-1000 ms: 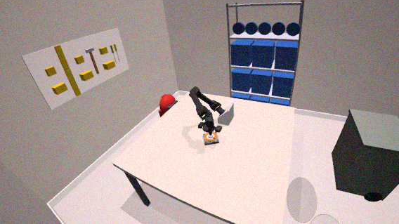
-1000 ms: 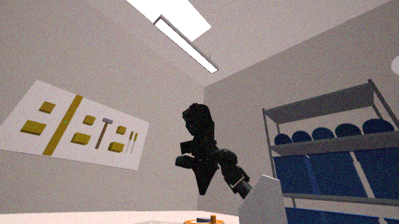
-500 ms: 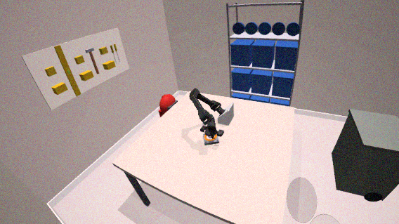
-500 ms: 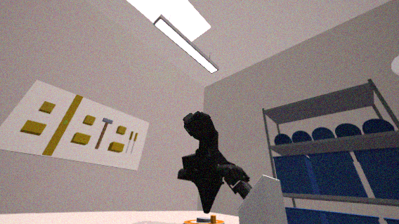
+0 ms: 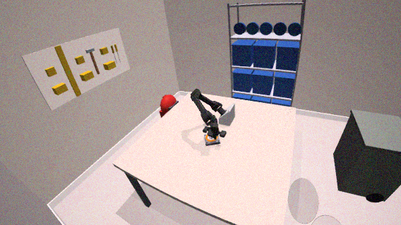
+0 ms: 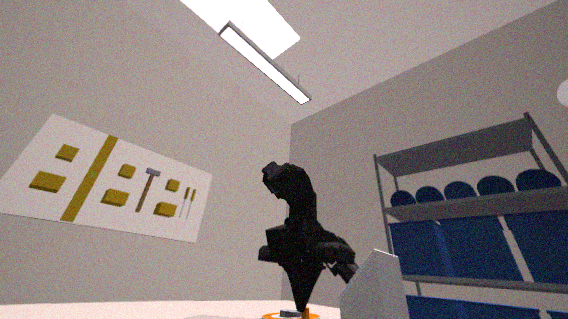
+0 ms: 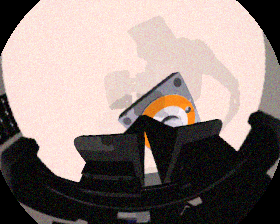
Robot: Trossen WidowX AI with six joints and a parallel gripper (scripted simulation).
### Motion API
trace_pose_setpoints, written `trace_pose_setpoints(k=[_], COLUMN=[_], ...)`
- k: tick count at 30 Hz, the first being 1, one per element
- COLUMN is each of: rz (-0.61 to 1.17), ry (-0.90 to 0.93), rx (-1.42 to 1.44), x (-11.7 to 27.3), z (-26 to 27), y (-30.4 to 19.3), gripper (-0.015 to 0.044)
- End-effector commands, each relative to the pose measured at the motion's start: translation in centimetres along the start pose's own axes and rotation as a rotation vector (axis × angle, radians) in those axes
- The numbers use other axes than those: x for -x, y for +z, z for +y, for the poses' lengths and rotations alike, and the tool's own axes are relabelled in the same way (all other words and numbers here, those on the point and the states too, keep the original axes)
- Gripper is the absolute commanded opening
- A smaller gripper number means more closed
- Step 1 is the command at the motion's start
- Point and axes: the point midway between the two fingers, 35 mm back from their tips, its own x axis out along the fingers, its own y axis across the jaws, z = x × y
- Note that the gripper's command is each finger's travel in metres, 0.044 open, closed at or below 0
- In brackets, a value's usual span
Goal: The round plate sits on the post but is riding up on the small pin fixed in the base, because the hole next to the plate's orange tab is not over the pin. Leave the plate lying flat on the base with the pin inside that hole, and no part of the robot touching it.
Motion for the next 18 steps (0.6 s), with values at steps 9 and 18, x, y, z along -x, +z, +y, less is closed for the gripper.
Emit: trace_pose_setpoints(k=[9,18], rz=[0.006,0.007], ry=[-0.001,-0.001], rx=[0.002,0.002], x=[-0.2,-0.2], z=[0.5,0.6], y=[-1.4,-2.1], gripper=[0.0000,0.0000])
